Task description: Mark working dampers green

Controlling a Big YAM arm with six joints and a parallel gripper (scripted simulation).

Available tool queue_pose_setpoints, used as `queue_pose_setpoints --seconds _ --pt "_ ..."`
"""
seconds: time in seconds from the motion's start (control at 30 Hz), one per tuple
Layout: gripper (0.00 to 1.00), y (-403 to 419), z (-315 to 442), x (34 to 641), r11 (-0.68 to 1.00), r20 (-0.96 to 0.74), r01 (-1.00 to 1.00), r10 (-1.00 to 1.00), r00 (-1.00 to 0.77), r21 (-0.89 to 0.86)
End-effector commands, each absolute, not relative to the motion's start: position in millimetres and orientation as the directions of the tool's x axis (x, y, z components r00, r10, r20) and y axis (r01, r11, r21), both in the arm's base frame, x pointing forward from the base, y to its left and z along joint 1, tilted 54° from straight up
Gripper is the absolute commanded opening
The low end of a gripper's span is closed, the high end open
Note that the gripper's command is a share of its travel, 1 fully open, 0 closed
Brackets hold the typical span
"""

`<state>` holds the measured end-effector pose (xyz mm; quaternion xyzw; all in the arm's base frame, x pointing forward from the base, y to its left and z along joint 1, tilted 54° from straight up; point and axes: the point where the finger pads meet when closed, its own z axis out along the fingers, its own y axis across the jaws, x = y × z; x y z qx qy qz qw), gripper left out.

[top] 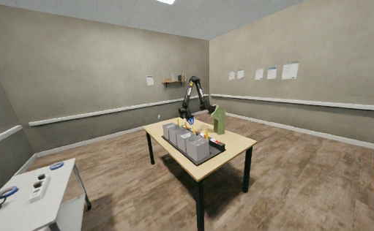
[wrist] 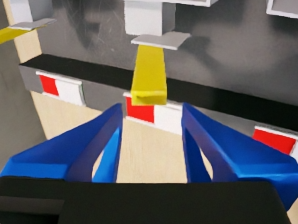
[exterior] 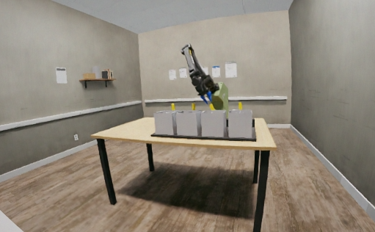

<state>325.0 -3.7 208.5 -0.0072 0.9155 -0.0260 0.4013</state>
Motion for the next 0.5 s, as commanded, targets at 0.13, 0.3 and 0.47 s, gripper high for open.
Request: queue_pose_setpoints --seconds 0.13,0.3,0.47 --pt "0.36 1.6 243.0 317.5 0.999 -0.765 0.003 -0.034 -0.644 -0.048" --pt "0.36 1.8 232.4 316.5 0.999 -0.745 0.0 -0.036 -0.666 -0.049" --pt "0.36 3.7 238.6 322.4 0.998 -0.747 0.013 -0.033 -0.664 -0.055"
